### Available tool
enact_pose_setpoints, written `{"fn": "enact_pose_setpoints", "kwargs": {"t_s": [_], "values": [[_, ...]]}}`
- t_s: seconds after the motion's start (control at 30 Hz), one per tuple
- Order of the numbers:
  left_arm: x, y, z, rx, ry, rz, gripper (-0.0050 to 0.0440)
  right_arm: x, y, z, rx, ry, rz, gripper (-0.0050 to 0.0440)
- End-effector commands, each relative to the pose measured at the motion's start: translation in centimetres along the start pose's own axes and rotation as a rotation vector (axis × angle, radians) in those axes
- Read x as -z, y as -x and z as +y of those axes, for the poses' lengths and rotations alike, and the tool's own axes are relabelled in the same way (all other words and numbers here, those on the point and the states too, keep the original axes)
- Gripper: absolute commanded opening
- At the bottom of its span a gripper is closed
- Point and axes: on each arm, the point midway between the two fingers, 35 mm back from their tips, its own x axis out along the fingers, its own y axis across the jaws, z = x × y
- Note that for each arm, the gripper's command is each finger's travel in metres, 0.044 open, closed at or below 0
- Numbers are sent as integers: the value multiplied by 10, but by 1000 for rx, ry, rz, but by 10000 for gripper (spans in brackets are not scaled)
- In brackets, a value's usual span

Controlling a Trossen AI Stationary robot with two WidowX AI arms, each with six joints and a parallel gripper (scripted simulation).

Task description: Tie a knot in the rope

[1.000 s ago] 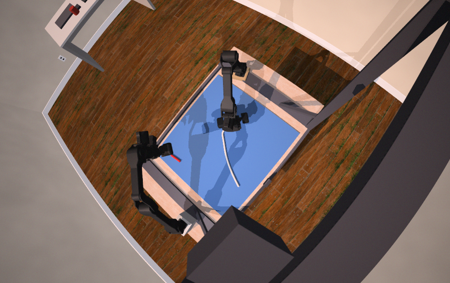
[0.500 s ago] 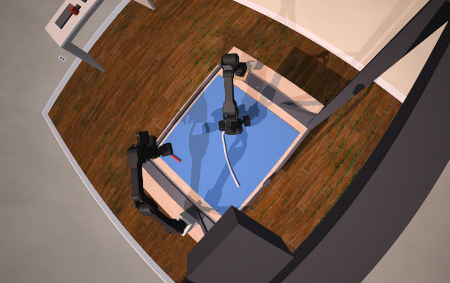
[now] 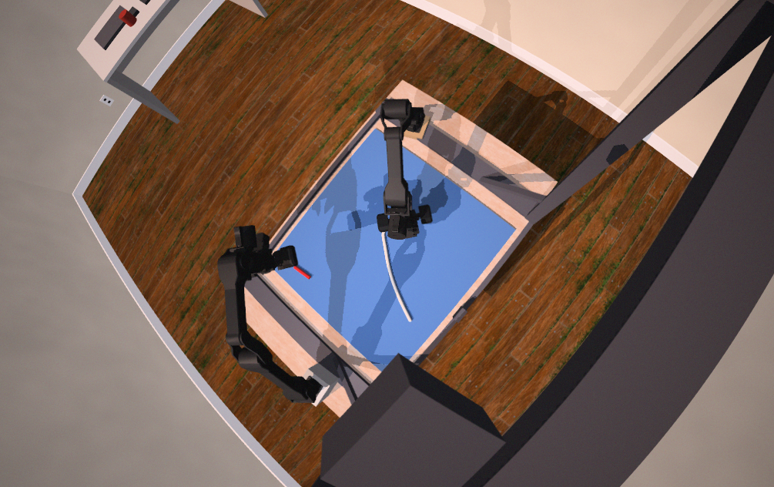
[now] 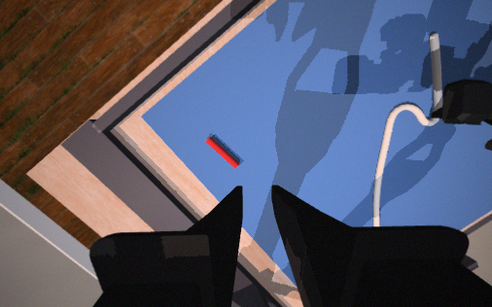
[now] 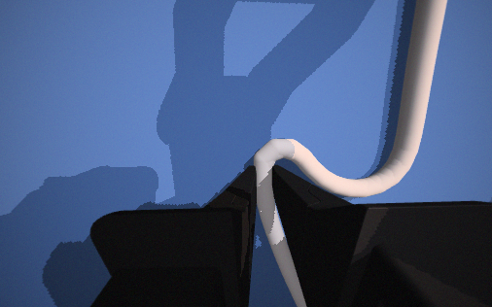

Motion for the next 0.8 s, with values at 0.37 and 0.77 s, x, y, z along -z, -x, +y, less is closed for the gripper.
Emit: {"fn": "enact_pose_setpoints", "kwargs": {"t_s": [0.37, 0.77], "values": [[-2, 17, -1, 9, 6, -43, 100, -28, 2, -3, 1, -2, -19, 45], [-2, 17, -1, 9, 6, -43, 100, -40, 0, -6, 1, -2, -20, 45]]}}
